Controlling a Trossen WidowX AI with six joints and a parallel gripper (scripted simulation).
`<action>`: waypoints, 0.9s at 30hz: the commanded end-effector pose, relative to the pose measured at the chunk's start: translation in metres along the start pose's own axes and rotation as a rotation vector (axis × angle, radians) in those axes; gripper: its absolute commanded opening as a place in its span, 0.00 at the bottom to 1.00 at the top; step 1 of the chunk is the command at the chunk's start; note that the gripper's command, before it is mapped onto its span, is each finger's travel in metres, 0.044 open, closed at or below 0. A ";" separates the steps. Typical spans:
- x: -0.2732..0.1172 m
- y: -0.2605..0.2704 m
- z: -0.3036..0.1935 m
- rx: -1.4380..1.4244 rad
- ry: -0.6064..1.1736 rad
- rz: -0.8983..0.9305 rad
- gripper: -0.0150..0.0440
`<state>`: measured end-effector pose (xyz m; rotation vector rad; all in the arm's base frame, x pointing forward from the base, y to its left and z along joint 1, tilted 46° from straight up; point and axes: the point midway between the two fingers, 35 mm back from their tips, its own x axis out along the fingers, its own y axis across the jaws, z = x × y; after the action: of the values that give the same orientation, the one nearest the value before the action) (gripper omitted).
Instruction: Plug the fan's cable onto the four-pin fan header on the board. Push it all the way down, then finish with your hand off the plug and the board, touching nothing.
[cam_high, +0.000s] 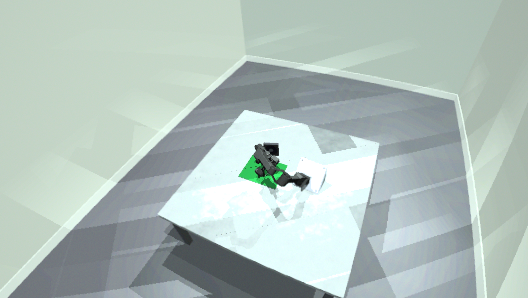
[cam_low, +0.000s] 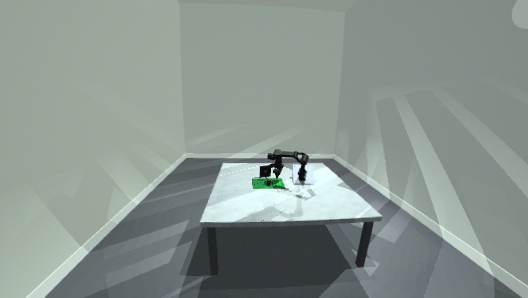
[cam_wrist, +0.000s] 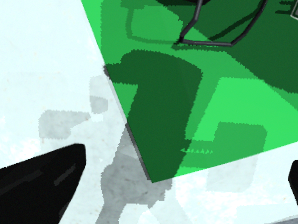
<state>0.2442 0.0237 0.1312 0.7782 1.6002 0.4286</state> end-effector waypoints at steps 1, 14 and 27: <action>0.001 0.001 -0.001 0.000 0.003 -0.007 1.00; 0.008 -0.001 0.032 -0.962 -0.007 0.010 1.00; 0.024 -0.006 0.077 -2.215 -0.038 0.011 1.00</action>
<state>0.2812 0.0243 0.1106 -0.2877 0.9166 1.3269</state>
